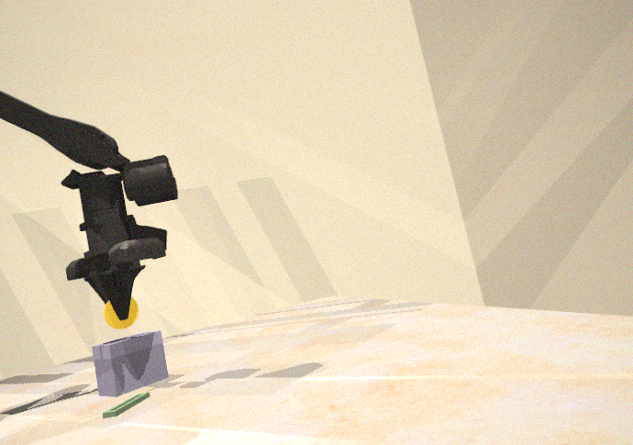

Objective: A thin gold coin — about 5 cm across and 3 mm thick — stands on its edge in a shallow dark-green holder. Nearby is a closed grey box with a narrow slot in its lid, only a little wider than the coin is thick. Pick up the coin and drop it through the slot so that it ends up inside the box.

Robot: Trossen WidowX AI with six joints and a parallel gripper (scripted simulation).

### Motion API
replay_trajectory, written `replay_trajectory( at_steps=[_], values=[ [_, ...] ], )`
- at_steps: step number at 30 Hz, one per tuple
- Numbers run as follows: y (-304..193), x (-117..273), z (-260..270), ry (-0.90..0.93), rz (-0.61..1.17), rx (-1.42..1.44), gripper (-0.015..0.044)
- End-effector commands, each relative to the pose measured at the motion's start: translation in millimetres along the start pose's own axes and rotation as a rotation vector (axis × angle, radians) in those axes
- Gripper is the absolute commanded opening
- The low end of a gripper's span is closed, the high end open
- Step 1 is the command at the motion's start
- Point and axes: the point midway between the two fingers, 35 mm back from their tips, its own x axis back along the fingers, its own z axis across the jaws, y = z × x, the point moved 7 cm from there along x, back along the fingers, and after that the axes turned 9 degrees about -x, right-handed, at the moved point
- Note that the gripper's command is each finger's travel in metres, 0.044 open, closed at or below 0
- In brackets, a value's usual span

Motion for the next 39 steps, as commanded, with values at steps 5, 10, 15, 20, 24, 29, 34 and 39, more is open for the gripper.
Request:
replay_trajectory(
  at_steps=[5,10,15,20,24,29,34,39],
  values=[
    [8.3,-0.8,22.0,0.006,0.0,-0.003,0.0],
    [13.2,-0.8,34.4,0.008,0.0,-0.003,0.0],
    [17.5,-0.8,47.0,0.008,0.0,-0.003,0.0],
    [21.1,-0.6,59.4,0.009,-0.001,0.0,0.0],
    [23.5,-0.6,69.0,0.009,-0.001,0.0,0.0],
    [26.1,-0.7,81.0,0.01,0.0,-0.002,0.0],
    [27.3,-0.5,85.0,0.009,-0.001,-0.001,0.0004],
    [27.6,0.3,79.9,0.005,-0.002,0.003,0.0]
  ],
)
